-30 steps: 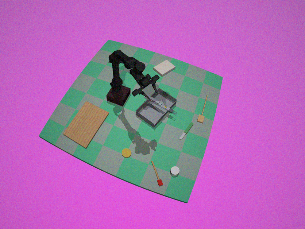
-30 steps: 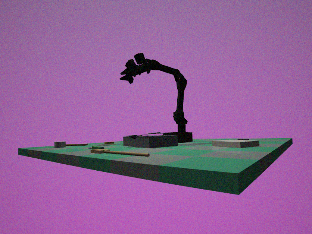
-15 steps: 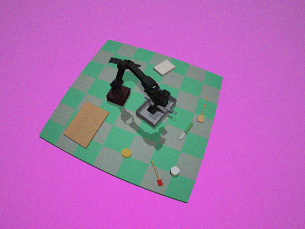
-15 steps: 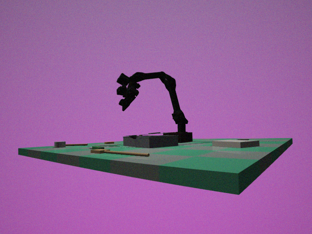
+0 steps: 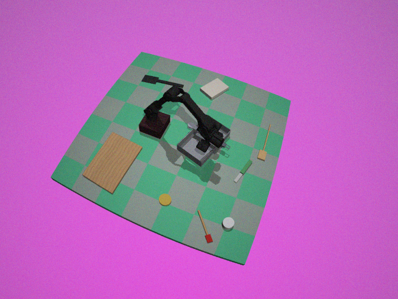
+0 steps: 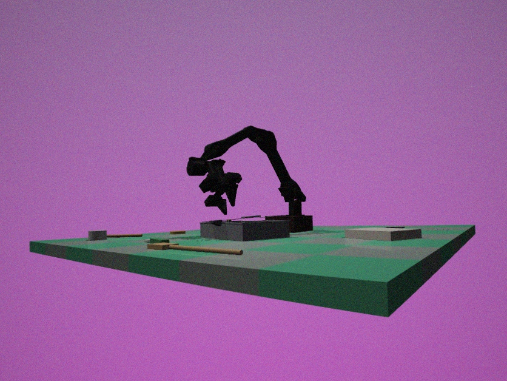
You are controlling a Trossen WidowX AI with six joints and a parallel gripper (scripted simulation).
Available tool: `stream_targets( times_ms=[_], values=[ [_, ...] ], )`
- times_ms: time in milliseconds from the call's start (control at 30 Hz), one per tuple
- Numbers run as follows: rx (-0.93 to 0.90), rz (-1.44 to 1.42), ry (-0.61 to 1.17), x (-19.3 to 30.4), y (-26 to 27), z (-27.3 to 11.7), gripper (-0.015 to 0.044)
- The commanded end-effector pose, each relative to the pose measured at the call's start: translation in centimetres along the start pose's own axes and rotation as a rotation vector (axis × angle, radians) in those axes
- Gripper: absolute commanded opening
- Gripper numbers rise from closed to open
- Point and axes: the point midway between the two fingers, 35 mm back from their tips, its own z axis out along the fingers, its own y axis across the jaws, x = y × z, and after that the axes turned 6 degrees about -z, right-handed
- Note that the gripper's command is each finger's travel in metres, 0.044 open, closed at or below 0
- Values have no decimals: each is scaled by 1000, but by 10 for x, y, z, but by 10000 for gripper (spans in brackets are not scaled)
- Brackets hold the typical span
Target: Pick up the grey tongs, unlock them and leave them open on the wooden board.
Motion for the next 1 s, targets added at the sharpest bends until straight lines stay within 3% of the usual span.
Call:
stream_targets(
  times_ms=[0, 967],
  values=[
    [-9, -7, 6, 4, 6, 3, 260],
    [-10, -7, 6, 2, 6, 40, 260]
  ],
)
